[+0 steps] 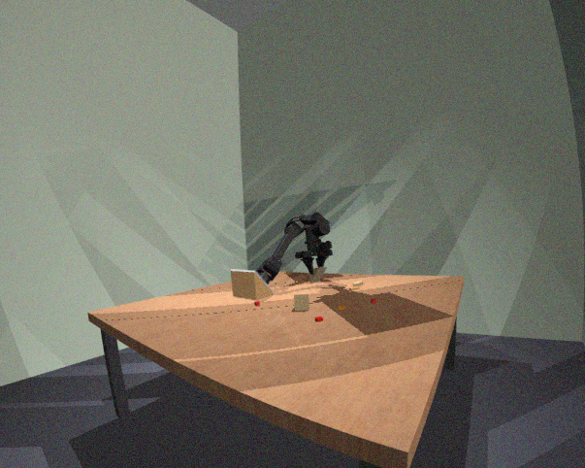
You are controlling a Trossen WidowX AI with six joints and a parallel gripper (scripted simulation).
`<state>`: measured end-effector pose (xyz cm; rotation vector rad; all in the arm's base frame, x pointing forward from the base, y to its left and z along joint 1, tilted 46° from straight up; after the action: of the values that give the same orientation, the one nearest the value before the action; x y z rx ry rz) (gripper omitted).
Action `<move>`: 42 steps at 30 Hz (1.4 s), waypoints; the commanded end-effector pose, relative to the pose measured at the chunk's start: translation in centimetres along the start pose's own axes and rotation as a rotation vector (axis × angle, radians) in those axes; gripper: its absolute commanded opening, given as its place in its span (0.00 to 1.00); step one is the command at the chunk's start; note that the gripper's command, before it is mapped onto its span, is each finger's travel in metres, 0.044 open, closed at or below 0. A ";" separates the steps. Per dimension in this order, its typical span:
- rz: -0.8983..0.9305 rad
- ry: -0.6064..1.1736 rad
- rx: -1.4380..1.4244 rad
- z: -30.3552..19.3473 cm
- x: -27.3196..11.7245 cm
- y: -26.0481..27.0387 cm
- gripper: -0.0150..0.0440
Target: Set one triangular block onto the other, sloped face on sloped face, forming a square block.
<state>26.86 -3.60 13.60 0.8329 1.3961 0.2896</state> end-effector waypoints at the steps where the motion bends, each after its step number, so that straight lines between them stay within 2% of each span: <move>1: 0.009 0.019 0.126 0.4 -0.2 0.2 0.25; 21: -0.008 0.157 0.775 0.9 -0.5 0.3 0.25; 27: -0.009 0.157 0.781 1.1 -0.6 0.1 0.25; 42: -0.012 0.133 0.784 4.3 -2.6 -5.8 0.25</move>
<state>28.58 -9.22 11.92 1.4661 1.6672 -0.2409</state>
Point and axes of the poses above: the point midway between the two fingers, 35 mm back from their tips, its own x axis out along the fingers, its own y axis across the jaws, z = x × y, the point moved 1 cm from there along -x, back along the fingers, and after that the axes turned 3 degrees about x, right-handed, at the moved point
